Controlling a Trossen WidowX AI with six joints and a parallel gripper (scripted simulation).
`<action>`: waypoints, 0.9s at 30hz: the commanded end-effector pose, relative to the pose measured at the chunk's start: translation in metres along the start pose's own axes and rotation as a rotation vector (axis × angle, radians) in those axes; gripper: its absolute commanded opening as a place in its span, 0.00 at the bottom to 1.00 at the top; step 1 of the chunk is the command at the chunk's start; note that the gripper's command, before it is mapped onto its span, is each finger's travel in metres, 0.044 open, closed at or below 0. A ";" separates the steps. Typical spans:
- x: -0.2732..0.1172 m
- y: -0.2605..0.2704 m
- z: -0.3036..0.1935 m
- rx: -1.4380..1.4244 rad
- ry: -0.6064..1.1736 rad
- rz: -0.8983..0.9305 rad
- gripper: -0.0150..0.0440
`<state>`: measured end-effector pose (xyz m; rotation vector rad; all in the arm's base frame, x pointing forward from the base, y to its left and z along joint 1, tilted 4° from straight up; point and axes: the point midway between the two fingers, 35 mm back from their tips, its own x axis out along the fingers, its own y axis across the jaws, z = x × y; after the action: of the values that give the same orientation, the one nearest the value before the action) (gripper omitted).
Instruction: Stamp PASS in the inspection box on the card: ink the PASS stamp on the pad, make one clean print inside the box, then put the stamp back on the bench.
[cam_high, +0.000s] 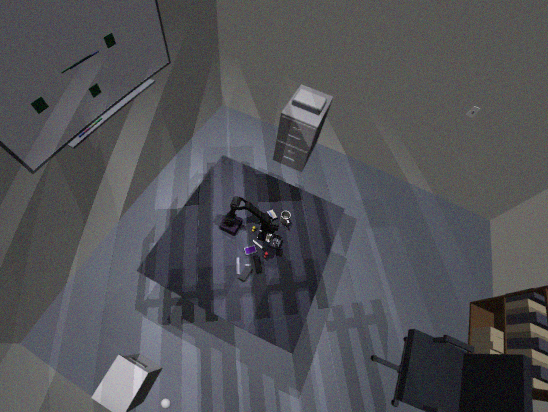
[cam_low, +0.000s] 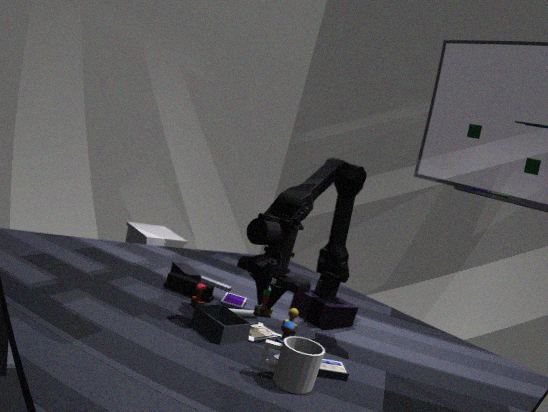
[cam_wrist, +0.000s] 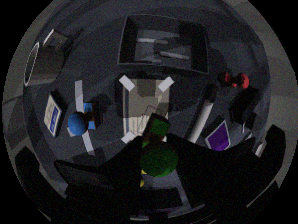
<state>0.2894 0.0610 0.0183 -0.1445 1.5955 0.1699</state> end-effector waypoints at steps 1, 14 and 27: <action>0.004 0.001 -0.002 -0.006 0.004 0.006 0.25; 0.013 0.001 -0.002 -0.007 0.003 0.006 0.25; 0.021 0.001 -0.003 -0.007 0.003 0.007 0.25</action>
<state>0.2881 0.0610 0.0004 -0.1437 1.5941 0.1712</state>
